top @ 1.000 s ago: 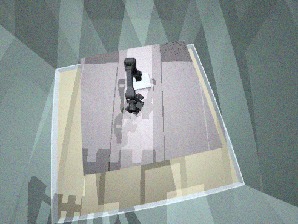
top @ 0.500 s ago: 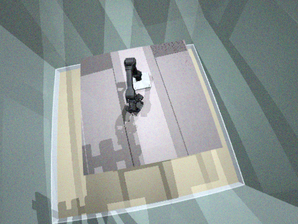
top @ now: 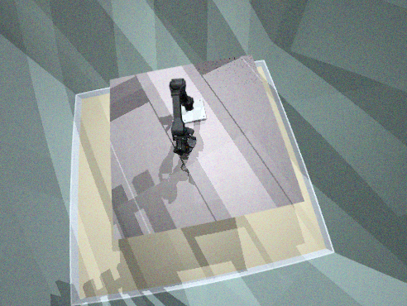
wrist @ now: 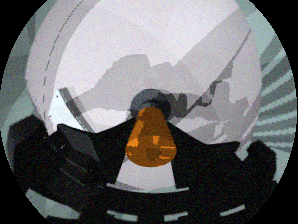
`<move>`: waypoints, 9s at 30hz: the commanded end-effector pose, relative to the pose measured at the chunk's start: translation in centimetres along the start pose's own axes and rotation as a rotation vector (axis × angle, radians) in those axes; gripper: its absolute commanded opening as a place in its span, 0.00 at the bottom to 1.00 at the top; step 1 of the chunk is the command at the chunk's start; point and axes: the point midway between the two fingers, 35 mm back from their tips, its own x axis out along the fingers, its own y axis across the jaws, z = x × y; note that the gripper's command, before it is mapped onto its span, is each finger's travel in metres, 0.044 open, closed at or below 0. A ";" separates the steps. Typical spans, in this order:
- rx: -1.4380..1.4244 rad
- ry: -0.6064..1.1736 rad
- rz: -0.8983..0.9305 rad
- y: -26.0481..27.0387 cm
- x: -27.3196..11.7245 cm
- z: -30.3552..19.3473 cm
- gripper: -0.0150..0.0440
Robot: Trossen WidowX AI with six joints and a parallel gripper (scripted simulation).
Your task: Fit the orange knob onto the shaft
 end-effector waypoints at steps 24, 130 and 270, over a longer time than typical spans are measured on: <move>-0.176 0.001 0.000 -0.1 -0.2 0.0 0.25; -0.846 0.001 0.001 0.0 0.0 0.0 0.25; -1.683 0.001 0.001 0.0 0.1 -0.1 0.25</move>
